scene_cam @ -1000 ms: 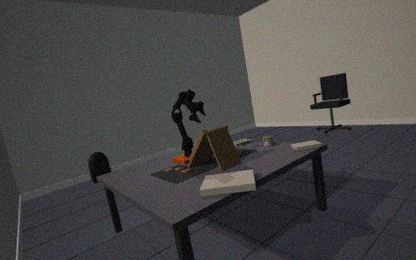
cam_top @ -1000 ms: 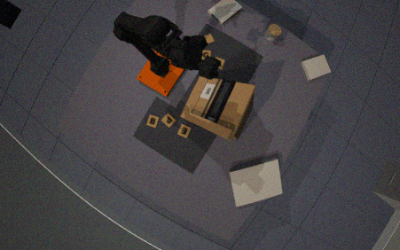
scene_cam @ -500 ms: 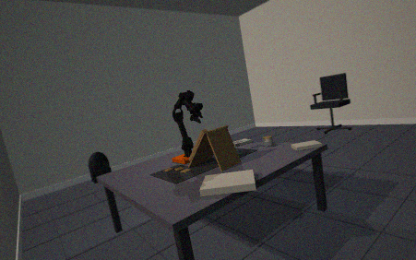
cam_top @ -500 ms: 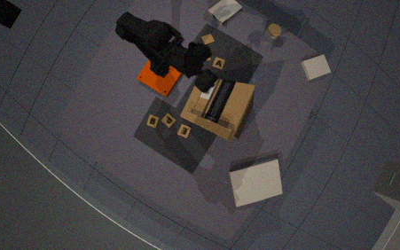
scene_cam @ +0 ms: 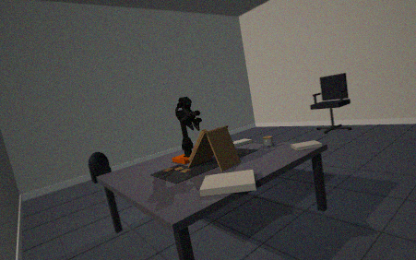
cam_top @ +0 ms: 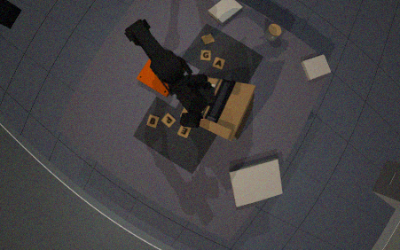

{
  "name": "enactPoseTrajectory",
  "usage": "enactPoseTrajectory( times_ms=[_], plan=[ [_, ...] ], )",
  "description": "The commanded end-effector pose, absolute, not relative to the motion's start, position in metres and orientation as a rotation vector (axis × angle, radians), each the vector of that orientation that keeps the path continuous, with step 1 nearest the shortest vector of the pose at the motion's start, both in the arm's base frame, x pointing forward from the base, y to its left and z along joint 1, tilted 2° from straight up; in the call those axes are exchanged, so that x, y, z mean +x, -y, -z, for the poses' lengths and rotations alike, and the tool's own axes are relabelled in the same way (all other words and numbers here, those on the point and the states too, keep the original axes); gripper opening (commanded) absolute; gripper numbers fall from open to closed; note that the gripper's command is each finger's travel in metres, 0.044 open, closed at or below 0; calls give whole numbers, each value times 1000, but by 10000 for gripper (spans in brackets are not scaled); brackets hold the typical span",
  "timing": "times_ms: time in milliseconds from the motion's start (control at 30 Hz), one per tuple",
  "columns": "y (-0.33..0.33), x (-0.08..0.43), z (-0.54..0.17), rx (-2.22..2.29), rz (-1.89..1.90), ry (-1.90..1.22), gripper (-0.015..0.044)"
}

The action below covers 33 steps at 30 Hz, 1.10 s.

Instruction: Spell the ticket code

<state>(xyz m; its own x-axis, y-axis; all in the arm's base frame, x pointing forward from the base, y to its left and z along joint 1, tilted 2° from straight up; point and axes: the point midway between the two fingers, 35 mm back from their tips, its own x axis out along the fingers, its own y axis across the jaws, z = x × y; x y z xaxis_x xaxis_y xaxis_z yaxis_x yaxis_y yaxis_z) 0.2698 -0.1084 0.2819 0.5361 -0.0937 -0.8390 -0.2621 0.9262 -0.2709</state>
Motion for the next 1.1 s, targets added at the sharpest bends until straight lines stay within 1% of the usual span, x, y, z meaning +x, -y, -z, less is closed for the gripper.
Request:
enactPoseTrajectory(
  times_ms=[0, 200, 433, 467, 633, 767, 900, 1067],
  plan=[
    [146, 277, -253, -85, 121, -1081, 340],
    [191, 275, -204, 363, 446, -1135, 340],
    [221, 264, -163, 691, 703, -1143, 340],
    [232, 264, -166, 730, 745, -1090, 340],
    [266, 262, -140, 887, 890, -1048, 340],
    [255, 262, -115, 1009, 969, -1096, 340],
    [233, 258, -77, 1188, 1129, -1179, 340],
    [232, 258, -75, 1196, 1139, -1183, 340]
  ],
)
